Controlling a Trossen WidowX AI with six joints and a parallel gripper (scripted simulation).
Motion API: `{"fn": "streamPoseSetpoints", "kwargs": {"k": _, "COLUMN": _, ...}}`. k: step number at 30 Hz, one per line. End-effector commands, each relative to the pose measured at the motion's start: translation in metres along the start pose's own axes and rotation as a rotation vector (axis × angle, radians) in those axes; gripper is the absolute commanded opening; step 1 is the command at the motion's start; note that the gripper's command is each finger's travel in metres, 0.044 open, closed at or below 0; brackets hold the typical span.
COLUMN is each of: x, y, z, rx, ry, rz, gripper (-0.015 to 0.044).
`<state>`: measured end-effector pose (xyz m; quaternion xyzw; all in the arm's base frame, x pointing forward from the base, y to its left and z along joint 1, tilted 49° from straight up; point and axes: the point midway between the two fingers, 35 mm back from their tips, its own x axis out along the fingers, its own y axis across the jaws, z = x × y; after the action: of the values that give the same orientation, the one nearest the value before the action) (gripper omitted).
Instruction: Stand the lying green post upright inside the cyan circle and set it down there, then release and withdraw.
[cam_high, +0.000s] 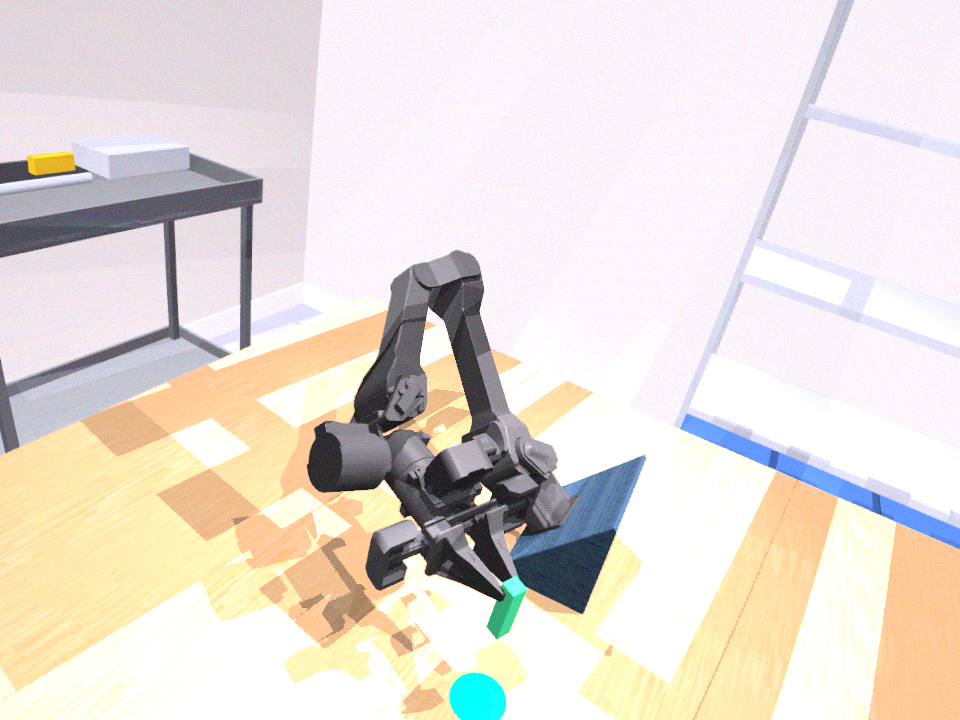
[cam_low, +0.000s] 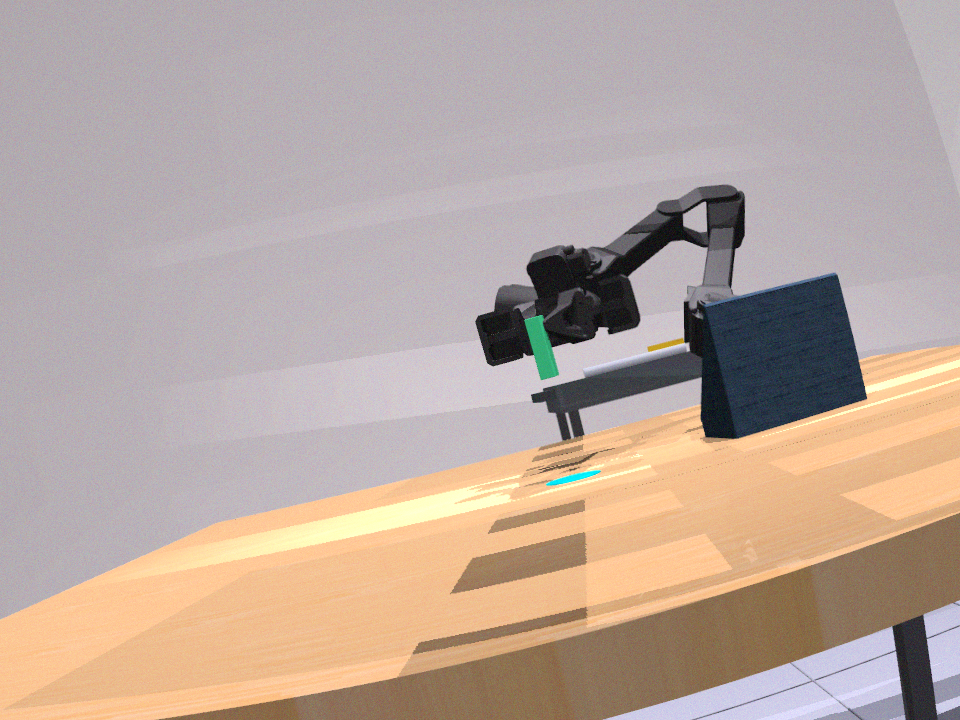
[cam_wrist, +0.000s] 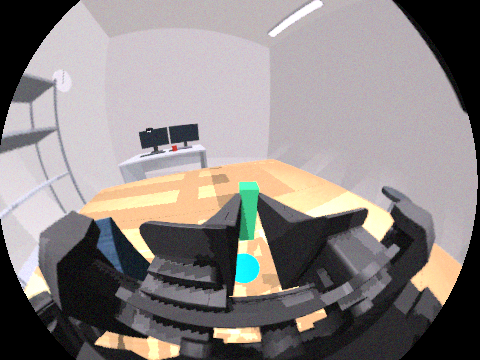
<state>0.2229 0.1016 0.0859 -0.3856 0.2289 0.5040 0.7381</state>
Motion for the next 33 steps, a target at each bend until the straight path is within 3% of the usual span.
{"fn": "streamPoseSetpoints", "kwargs": {"k": 1, "x": 0.0, "y": 0.0, "z": 0.0, "rx": -0.005, "ry": -0.006, "rz": 0.0, "gripper": 0.0023}}
{"fn": "streamPoseSetpoints", "kwargs": {"k": 33, "x": 0.01, "y": 0.0, "z": -0.097, "rx": -0.004, "ry": 0.003, "rz": 0.002, "gripper": 0.0023}}
